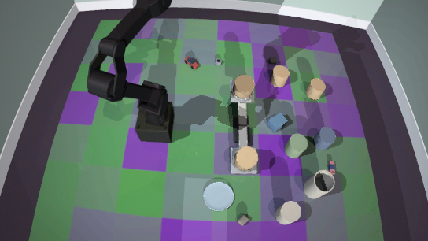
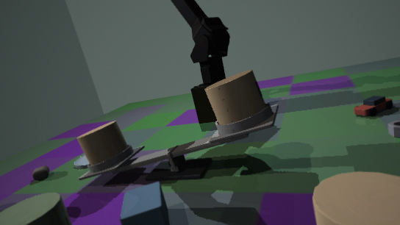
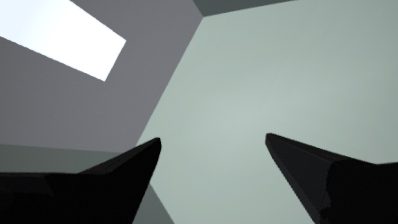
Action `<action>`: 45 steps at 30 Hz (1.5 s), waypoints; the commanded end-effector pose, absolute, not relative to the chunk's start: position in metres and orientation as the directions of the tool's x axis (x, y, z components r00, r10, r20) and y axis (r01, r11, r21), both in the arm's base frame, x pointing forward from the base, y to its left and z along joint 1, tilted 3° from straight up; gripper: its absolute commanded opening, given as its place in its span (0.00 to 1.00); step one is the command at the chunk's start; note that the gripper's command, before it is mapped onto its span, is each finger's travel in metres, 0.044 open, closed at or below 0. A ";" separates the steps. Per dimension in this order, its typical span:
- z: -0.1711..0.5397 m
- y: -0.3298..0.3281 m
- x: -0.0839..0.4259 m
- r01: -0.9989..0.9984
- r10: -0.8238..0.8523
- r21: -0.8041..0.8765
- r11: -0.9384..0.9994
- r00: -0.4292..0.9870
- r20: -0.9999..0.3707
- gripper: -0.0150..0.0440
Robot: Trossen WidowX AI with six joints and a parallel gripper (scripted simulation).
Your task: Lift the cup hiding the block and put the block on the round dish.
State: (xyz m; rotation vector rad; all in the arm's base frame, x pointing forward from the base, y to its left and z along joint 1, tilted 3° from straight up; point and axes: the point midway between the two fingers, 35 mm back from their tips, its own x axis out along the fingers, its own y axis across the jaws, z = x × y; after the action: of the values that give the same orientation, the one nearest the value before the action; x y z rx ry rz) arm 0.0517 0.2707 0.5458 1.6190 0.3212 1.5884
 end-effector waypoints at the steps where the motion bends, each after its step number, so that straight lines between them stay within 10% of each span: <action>1: 0.534 0.270 0.065 -0.431 0.720 0.722 -0.541 0.207 0.663 1.00; 23: 0.431 0.254 0.158 -0.632 0.806 0.758 0.164 0.528 0.266 1.00; 45: 0.302 0.170 0.218 -0.445 0.585 0.456 0.770 0.778 -0.229 1.00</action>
State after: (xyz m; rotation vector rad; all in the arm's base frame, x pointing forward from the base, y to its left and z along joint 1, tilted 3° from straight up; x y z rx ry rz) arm 0.2170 0.1834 0.3159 0.4536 0.3504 0.6159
